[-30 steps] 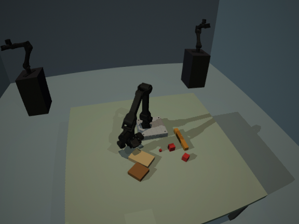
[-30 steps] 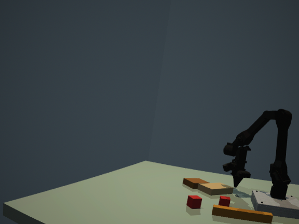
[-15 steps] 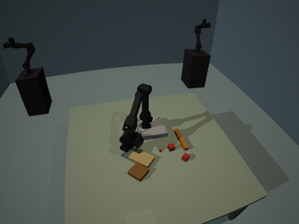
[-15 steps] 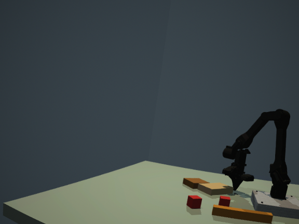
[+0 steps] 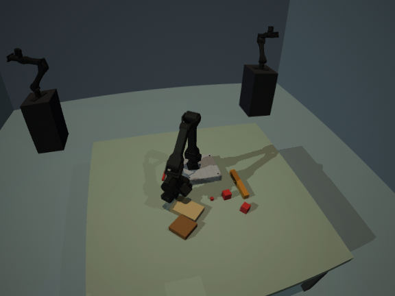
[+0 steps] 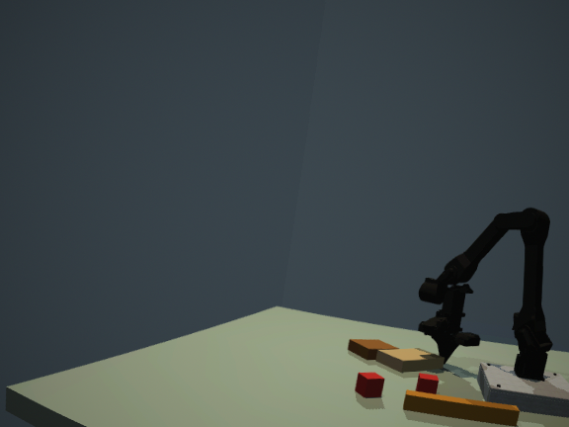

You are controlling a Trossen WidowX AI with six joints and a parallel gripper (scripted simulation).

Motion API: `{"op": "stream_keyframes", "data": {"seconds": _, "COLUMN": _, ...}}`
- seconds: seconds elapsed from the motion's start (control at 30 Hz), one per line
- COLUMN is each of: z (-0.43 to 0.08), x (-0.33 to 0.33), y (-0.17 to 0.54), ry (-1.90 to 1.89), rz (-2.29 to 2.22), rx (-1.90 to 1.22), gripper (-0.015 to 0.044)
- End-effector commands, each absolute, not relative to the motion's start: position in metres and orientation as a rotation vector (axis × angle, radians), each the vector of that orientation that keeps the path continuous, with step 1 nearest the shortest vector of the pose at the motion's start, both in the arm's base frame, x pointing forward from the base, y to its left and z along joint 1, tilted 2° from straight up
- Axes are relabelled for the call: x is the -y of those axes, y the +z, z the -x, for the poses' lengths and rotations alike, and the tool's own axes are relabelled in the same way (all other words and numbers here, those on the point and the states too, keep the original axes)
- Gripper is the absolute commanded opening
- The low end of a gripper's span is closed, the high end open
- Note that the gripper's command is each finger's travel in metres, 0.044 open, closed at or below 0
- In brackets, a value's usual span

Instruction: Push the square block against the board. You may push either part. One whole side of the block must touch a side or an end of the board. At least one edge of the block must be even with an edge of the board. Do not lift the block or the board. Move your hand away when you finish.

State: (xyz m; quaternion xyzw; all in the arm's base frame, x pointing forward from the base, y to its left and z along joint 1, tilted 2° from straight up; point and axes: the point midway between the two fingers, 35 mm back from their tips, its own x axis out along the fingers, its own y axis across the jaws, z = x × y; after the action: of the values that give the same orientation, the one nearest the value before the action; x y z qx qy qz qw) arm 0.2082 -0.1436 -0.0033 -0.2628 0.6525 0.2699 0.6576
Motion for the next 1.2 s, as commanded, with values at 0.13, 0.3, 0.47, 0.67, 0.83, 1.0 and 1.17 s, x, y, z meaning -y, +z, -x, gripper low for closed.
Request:
{"op": "stream_keyframes", "data": {"seconds": 0.13, "z": -0.217, "x": 0.136, "y": -0.004, "ry": 0.614, "rz": 0.598, "rx": -1.474, "gripper": 0.0000}}
{"op": "stream_keyframes", "data": {"seconds": 0.3, "z": -0.223, "x": 0.131, "y": -0.004, "ry": 0.618, "rz": 0.601, "rx": -1.472, "gripper": 0.0000}}
{"op": "stream_keyframes", "data": {"seconds": 0.47, "z": -0.228, "x": 0.126, "y": -0.004, "ry": 0.621, "rz": 0.604, "rx": -1.471, "gripper": 0.0000}}
{"op": "stream_keyframes", "data": {"seconds": 0.67, "z": -0.235, "x": 0.121, "y": -0.003, "ry": 0.624, "rz": 0.607, "rx": -1.469, "gripper": 0.0000}}
{"op": "stream_keyframes", "data": {"seconds": 0.83, "z": -0.240, "x": 0.116, "y": -0.003, "ry": 0.626, "rz": 0.609, "rx": -1.468, "gripper": 0.0000}}
{"op": "stream_keyframes", "data": {"seconds": 1.0, "z": -0.241, "x": 0.115, "y": -0.003, "ry": 0.627, "rz": 0.610, "rx": -1.468, "gripper": 0.0000}}
{"op": "stream_keyframes", "data": {"seconds": 1.17, "z": -0.237, "x": 0.121, "y": -0.004, "ry": 0.629, "rz": 0.612, "rx": -1.468, "gripper": 0.0000}}
